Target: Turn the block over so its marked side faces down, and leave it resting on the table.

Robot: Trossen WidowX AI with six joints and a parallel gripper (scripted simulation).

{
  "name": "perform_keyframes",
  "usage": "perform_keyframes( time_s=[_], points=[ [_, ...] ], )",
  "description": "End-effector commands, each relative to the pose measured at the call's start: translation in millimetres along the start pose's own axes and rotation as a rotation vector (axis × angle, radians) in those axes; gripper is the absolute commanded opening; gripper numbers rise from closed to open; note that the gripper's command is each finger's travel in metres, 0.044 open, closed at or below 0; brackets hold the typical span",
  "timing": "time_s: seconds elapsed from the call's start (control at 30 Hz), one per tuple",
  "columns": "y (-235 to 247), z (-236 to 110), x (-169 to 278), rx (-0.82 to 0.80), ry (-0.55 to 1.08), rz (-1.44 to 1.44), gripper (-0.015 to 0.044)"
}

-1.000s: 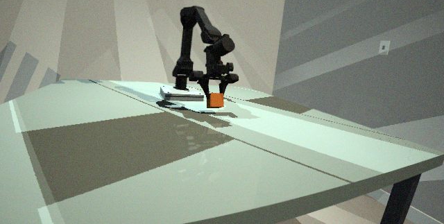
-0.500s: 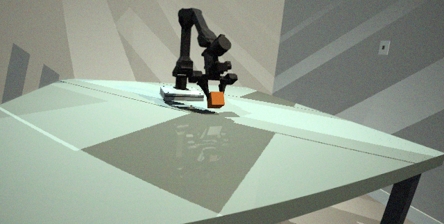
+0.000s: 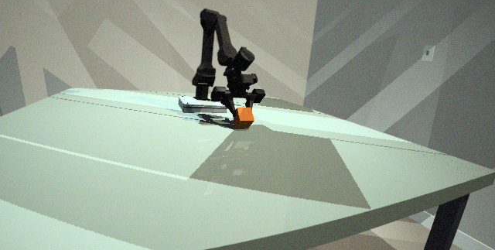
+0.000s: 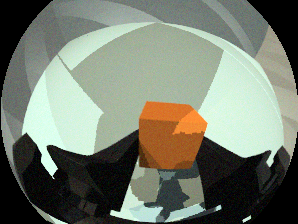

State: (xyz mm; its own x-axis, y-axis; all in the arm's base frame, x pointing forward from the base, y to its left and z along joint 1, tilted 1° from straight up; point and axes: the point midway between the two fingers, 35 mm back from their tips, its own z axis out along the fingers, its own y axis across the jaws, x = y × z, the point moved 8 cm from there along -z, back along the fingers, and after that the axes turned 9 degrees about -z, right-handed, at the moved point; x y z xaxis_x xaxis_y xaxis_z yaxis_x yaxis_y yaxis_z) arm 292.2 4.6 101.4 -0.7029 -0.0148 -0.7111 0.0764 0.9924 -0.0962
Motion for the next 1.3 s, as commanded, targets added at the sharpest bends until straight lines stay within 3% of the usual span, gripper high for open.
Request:
perform_keyframes(
  time_s=[0.0,0.5,1.17,1.27],
  points=[
    [1.3,4.1,12.7,0.015,-0.053,-0.006,0.0000],
    [2.7,-1.8,41.4,0.051,-0.273,0.004,0.0000],
    [2.7,-4.5,43.3,0.057,-0.314,0.005,0.0000],
    [2.7,-4.5,43.3,0.057,-0.314,0.005,0.0079]
  ],
)
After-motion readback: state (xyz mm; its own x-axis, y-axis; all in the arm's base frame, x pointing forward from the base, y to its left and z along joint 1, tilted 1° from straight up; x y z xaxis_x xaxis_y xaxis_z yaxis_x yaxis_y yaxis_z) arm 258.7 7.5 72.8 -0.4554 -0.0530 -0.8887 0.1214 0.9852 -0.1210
